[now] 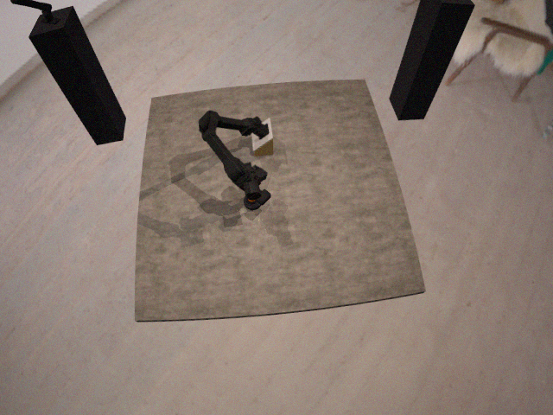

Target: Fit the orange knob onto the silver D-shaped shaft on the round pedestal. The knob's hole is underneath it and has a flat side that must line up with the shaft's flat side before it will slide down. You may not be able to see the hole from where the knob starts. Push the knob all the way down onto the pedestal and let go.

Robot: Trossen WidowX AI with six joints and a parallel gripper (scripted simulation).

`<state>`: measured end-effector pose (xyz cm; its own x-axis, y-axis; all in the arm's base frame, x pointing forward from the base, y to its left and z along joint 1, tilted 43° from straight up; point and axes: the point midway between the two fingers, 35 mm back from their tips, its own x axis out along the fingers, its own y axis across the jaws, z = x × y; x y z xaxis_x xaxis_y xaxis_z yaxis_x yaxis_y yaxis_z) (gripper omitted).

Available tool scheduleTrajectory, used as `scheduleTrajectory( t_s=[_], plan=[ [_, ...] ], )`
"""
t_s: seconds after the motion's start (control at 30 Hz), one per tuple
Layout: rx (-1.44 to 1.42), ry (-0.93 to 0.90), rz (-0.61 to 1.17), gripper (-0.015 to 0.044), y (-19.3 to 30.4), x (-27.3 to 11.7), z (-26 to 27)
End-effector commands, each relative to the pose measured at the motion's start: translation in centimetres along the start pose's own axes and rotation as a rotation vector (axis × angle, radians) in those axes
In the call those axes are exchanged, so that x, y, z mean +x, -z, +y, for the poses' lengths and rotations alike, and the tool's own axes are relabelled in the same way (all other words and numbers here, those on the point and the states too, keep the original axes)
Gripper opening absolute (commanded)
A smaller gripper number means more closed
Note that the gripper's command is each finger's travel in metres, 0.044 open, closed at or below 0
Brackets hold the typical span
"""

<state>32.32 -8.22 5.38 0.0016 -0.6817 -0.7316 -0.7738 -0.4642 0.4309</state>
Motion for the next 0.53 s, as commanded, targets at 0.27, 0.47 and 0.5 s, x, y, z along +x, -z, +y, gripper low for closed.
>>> scheduleTrajectory(
  t_s=[0.27, 0.47, 0.5],
  plan=[
    [-0.001, 0.004, -0.002, 0.044, 0.0, -9.4, -0.4],
    [-0.001, 0.005, -0.002, 0.044, 0.0, -9.4, -0.5],
    [-0.001, 0.005, -0.002, 0.044, 0.0, -9.4, -0.5]
  ],
)
